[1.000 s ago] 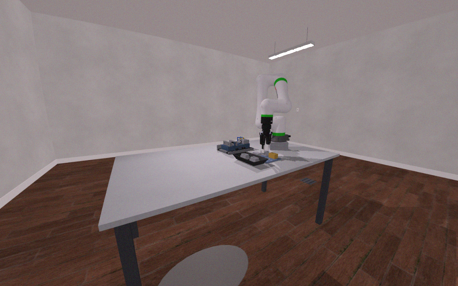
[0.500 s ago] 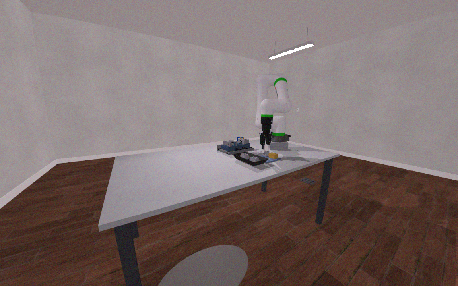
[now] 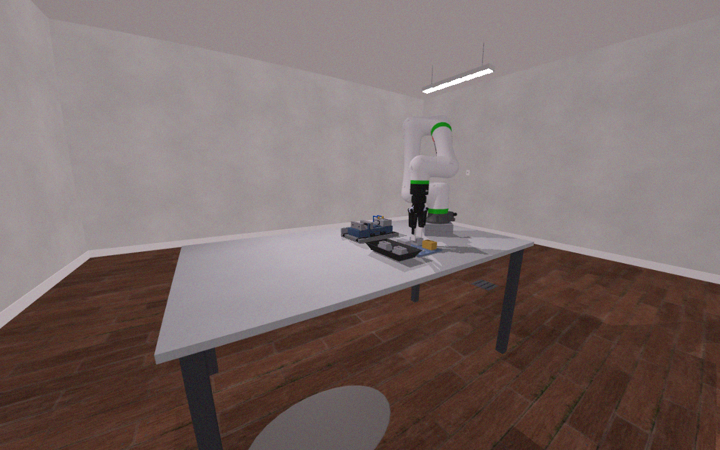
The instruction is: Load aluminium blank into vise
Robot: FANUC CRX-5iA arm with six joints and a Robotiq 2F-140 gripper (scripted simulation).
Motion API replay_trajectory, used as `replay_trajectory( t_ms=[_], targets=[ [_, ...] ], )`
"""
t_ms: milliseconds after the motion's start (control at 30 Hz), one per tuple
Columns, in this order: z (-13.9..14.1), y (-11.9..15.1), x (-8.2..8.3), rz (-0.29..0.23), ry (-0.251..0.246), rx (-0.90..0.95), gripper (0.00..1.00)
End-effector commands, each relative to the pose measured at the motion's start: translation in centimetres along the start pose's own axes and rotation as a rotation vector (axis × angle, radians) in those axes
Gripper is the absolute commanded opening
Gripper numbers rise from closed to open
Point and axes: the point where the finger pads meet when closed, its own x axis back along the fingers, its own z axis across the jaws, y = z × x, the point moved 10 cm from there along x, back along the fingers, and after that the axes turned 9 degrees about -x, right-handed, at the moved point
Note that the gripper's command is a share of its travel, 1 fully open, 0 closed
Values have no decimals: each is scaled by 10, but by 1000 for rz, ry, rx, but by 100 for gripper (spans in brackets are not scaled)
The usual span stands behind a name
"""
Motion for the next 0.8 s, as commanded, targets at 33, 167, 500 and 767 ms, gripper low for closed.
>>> replay_trajectory(
  t_ms=[33,167,500,767],
  targets=[
    [0,0,0,0,0,0,0],
    [0,0,0,0,0,0,0],
    [0,0,5,0,0,0,0],
    [0,0,27,0,0,0,0]
  ],
)
